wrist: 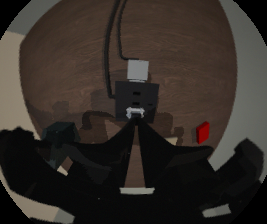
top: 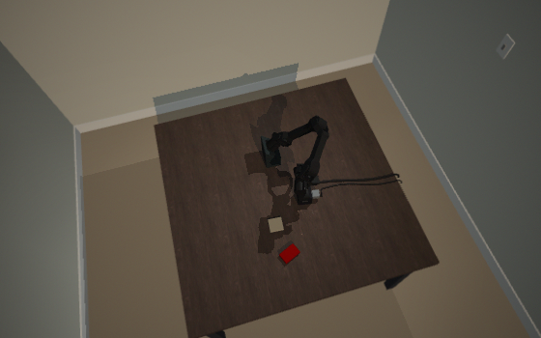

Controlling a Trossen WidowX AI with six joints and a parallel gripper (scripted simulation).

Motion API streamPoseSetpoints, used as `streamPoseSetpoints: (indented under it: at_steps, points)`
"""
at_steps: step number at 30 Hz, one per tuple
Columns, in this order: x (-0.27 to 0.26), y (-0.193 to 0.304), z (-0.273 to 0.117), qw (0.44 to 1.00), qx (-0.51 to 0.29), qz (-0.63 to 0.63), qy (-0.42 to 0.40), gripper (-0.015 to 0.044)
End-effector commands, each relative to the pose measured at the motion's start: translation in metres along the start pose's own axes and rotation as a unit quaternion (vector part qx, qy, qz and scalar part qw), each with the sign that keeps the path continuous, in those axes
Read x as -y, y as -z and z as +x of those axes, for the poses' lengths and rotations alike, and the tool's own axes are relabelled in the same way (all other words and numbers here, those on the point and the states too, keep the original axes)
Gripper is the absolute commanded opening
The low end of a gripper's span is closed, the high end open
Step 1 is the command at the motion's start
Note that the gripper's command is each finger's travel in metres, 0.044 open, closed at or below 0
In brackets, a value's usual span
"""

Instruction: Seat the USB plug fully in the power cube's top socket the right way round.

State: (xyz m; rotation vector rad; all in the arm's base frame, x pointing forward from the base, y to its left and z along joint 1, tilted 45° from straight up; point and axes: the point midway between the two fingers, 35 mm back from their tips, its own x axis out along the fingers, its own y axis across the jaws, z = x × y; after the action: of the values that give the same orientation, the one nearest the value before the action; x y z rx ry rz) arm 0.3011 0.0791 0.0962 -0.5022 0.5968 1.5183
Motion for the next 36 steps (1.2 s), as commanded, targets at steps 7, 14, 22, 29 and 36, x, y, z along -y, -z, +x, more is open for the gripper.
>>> streamPoseSetpoints:
  at_steps: [7, 14, 22, 29, 36]
  points:
    - [-0.0009, 0.0002, 0.0023, 1.000, 0.003, 0.003, -0.001, 0.0000]
    - [-0.0009, 0.0003, 0.0031, 1.000, 0.003, 0.003, -0.001, 0.0000]
    - [-0.0009, 0.0004, 0.0041, 1.000, 0.003, 0.003, -0.001, 0.0000]
    - [-0.0009, 0.0004, 0.0049, 1.000, 0.003, 0.003, -0.001, 0.0000]
    - [-0.0009, 0.0005, 0.0058, 1.000, 0.003, 0.003, -0.001, 0.0000]
